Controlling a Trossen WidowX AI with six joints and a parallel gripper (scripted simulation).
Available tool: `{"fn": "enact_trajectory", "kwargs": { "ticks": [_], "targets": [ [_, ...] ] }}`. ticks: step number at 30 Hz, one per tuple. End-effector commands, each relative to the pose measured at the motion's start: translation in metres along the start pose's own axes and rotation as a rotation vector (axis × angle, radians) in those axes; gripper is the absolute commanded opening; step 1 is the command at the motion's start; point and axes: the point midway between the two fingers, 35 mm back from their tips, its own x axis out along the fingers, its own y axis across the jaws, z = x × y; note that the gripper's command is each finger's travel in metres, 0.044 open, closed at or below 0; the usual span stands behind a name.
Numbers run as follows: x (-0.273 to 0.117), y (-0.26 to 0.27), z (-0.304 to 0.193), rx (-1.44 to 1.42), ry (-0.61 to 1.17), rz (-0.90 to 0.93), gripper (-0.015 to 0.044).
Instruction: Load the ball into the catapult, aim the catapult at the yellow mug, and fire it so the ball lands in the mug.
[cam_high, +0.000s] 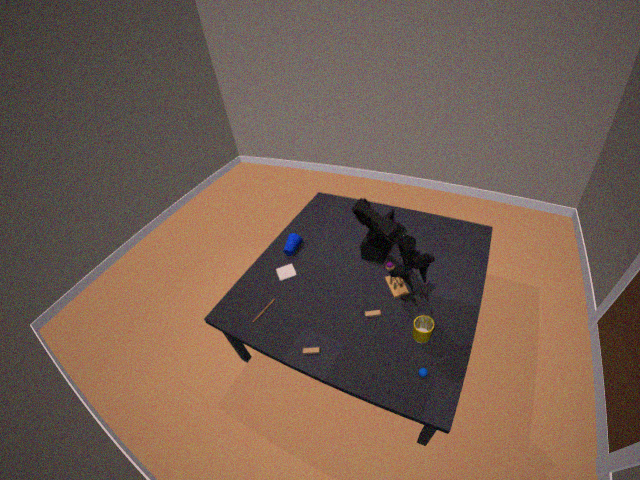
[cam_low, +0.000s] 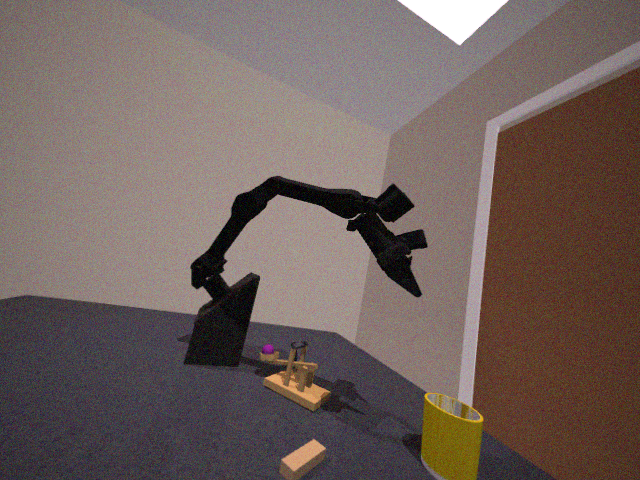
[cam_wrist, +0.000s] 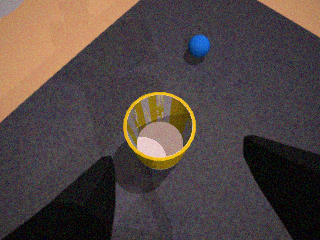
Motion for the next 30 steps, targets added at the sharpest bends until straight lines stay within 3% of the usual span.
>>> {"fn": "enact_trajectory", "kwargs": {
  "ticks": [1, 8, 20, 30],
  "targets": [
    [0.001, -0.002, -0.001, -0.004, 0.003, -0.005, 0.0177],
    [0.001, -0.002, -0.001, -0.004, 0.003, -0.005, 0.0000],
    [0.001, -0.001, -0.002, -0.008, 0.006, -0.005, 0.0000],
    [0.000, 0.057, -0.057, -0.275, 0.177, 0.041, 0.0000]
  ]
}}
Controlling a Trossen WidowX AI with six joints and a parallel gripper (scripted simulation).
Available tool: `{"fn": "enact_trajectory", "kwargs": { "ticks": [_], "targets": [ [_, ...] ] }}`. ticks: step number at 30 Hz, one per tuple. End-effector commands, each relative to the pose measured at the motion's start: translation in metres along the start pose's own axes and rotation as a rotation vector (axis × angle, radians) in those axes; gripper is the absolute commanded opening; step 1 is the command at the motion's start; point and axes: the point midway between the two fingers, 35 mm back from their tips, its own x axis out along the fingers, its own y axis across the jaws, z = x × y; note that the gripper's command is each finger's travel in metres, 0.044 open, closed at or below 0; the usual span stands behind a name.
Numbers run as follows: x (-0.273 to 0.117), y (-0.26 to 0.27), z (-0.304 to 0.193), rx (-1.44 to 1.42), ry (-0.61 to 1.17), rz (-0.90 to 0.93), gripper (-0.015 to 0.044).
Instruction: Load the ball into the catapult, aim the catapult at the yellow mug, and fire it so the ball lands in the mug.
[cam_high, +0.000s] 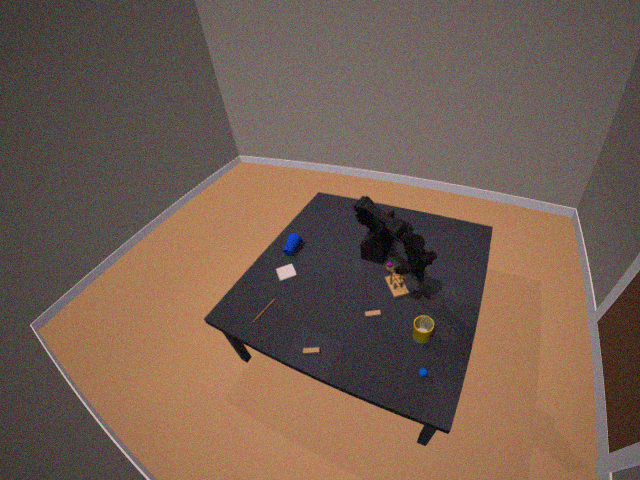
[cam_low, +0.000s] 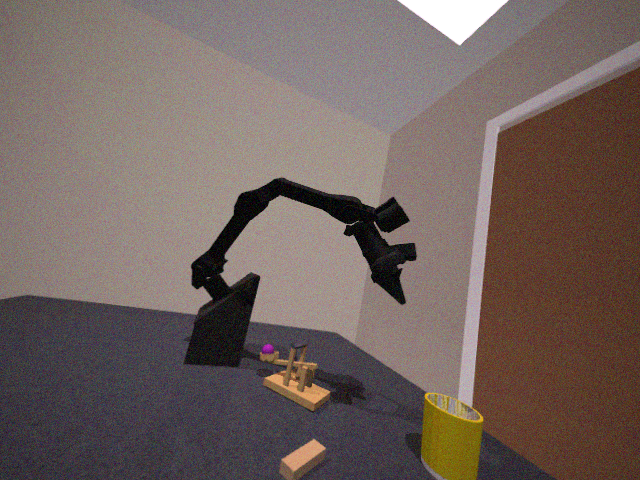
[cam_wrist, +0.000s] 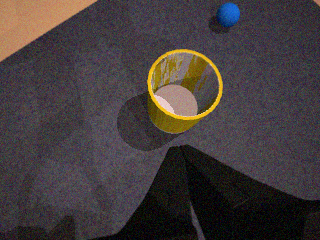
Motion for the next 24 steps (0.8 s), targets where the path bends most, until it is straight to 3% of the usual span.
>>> {"fn": "enact_trajectory", "kwargs": {
  "ticks": [1, 24],
  "targets": [
    [0.003, 0.031, -0.027, -0.140, 0.093, 0.019, 0.0000],
    [-0.019, 0.125, -0.169, -0.805, 0.526, 0.102, 0.0000]
  ]
}}
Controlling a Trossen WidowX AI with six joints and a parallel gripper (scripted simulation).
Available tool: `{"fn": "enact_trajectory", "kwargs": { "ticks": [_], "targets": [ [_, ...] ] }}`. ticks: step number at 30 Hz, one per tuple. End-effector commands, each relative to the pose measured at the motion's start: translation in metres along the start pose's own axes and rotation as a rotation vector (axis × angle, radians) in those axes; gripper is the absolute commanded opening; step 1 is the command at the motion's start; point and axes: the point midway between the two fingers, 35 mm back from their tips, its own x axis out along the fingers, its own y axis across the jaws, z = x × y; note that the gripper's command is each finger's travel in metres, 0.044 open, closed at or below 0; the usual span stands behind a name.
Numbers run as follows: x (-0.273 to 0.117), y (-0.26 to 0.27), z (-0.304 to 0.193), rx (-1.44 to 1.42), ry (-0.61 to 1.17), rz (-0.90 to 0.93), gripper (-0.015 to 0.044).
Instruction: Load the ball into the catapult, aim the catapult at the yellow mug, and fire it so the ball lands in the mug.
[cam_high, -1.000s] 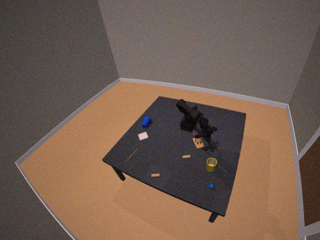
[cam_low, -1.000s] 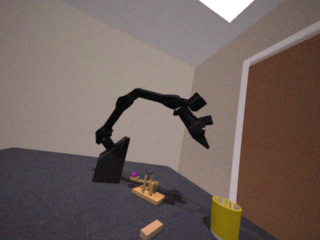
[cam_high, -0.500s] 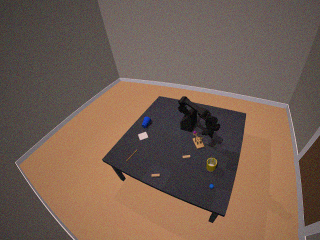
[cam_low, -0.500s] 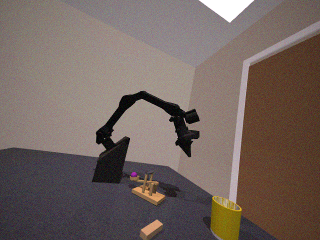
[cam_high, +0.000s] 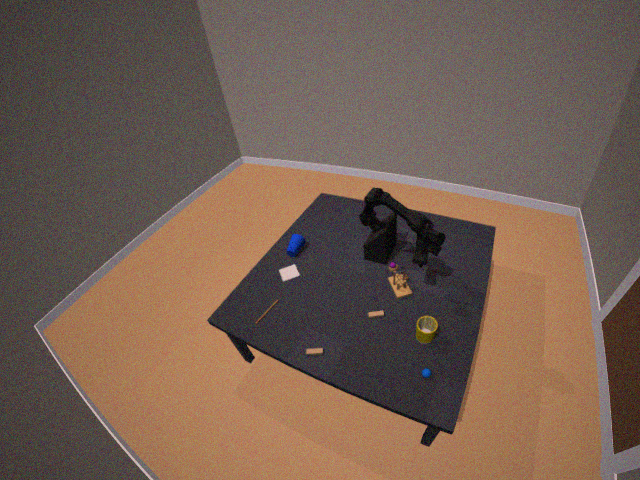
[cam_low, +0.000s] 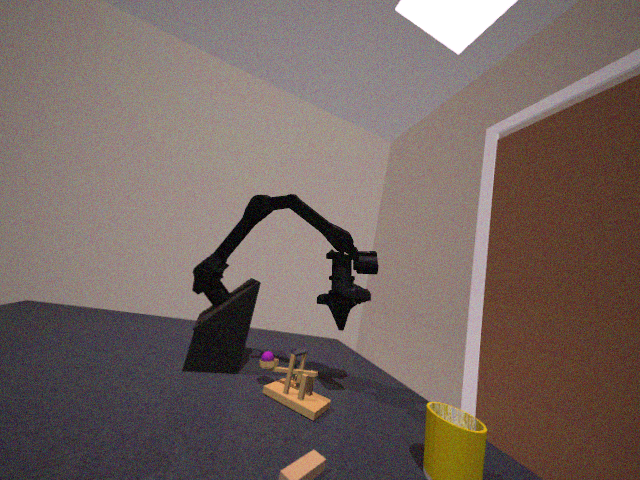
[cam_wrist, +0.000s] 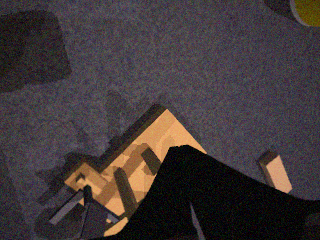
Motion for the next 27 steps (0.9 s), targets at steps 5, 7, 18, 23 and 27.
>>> {"fn": "enact_trajectory", "kwargs": {
  "ticks": [5, 7, 18, 23, 27],
  "targets": [
    [0.009, 0.049, -0.035, -0.255, 0.183, 0.030, 0.0000],
    [0.010, 0.059, -0.044, -0.310, 0.223, 0.037, 0.0000],
    [0.010, 0.102, -0.097, -0.606, 0.459, 0.083, 0.0000],
    [0.010, 0.106, -0.104, -0.645, 0.492, 0.090, 0.0000],
    [0.010, 0.106, -0.104, -0.645, 0.492, 0.090, 0.0000]
  ]
}}
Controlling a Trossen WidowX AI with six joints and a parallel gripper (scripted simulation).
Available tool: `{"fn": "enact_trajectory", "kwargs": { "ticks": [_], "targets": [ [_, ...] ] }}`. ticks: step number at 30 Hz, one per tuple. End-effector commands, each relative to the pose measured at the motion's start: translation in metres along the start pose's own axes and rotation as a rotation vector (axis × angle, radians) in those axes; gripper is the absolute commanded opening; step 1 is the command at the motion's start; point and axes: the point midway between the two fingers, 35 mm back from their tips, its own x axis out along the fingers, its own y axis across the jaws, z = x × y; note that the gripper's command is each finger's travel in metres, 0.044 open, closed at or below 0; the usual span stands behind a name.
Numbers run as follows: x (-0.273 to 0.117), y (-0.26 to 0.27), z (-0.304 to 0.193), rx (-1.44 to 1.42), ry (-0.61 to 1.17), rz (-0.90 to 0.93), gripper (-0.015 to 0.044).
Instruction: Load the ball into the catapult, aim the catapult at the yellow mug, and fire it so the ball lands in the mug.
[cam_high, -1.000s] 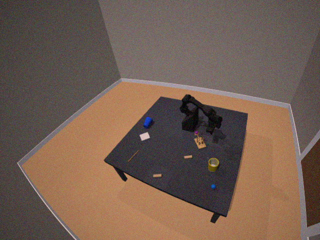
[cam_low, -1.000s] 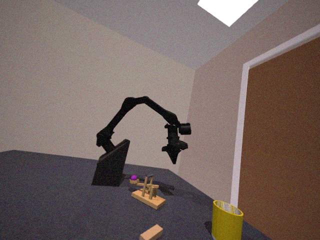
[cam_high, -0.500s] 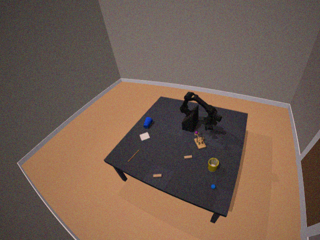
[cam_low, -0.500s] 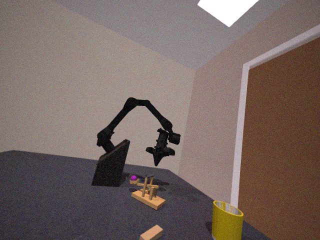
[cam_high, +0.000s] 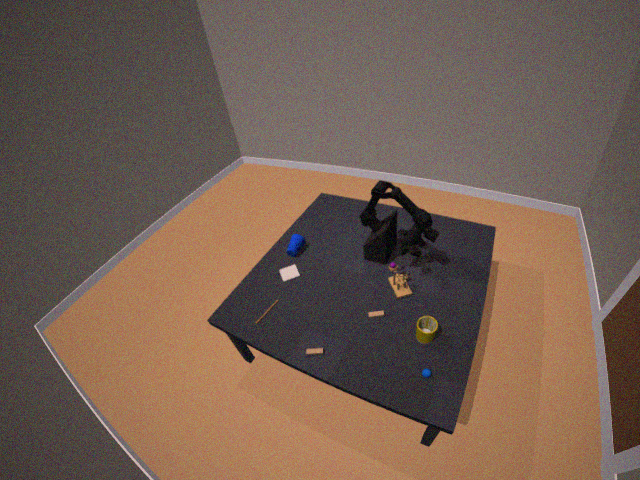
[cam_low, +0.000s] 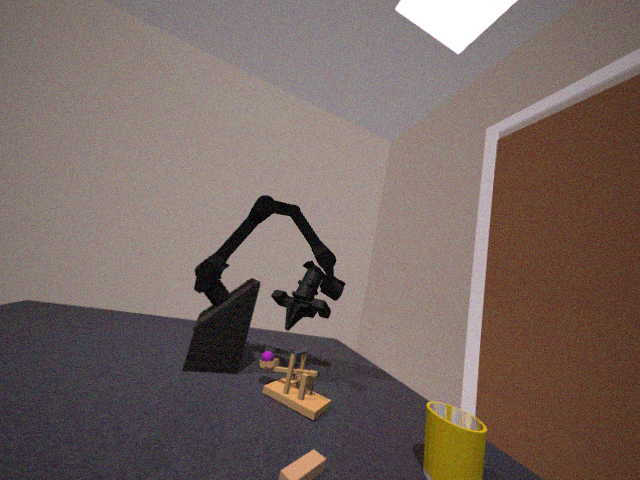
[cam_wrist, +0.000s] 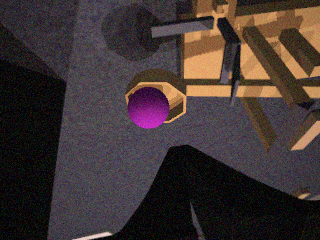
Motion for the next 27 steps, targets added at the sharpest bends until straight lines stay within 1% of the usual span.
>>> {"fn": "enact_trajectory", "kwargs": {
  "ticks": [1, 27],
  "targets": [
    [0.002, 0.004, -0.002, -0.025, 0.020, 0.003, 0.0000],
    [0.035, -0.001, 0.018, -0.024, 0.020, 0.002, 0.0000]
  ]
}}
